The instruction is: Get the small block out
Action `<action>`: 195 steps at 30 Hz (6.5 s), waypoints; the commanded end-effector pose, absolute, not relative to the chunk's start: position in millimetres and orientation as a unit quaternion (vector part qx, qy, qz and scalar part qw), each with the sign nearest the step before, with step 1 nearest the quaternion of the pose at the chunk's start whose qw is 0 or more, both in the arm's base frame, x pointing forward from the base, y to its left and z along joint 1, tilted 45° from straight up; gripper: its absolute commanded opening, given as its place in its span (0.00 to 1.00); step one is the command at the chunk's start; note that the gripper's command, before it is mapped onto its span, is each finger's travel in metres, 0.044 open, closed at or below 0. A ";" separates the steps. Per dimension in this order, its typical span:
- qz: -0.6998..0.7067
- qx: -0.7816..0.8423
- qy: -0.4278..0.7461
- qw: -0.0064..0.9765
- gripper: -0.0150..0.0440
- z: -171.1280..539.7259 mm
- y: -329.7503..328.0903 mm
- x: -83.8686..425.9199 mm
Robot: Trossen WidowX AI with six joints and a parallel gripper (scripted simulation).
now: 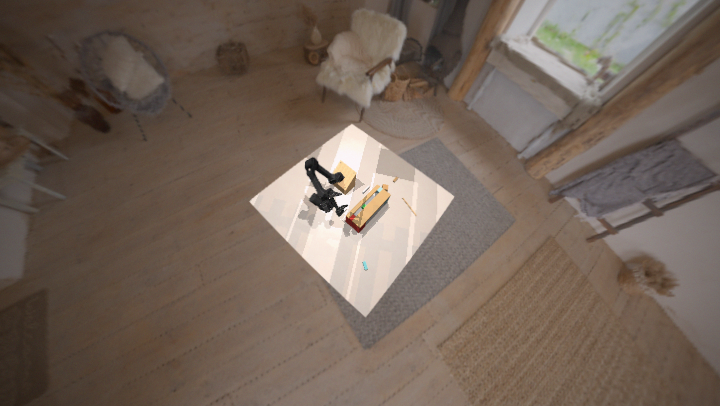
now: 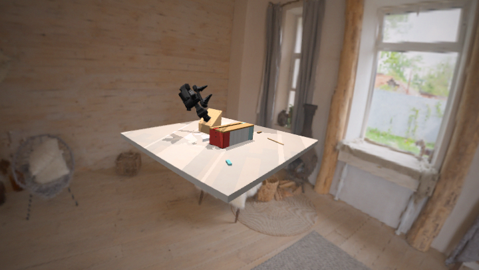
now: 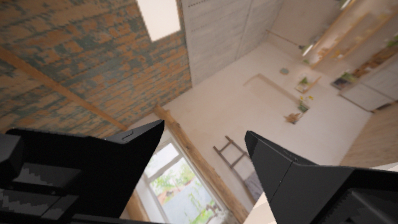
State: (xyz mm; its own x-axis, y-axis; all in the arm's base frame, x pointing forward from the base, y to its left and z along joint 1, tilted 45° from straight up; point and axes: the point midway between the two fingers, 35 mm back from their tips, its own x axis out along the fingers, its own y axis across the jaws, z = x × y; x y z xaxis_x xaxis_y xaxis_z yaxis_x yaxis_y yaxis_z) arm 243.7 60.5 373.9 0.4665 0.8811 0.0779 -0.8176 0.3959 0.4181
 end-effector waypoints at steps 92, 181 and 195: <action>-0.531 0.340 0.413 0.658 0.93 85.8 -10.7 280.6; -0.530 0.342 0.414 0.657 0.93 11.7 42.0 269.2; -0.530 0.342 0.414 0.657 0.93 12.7 41.1 269.8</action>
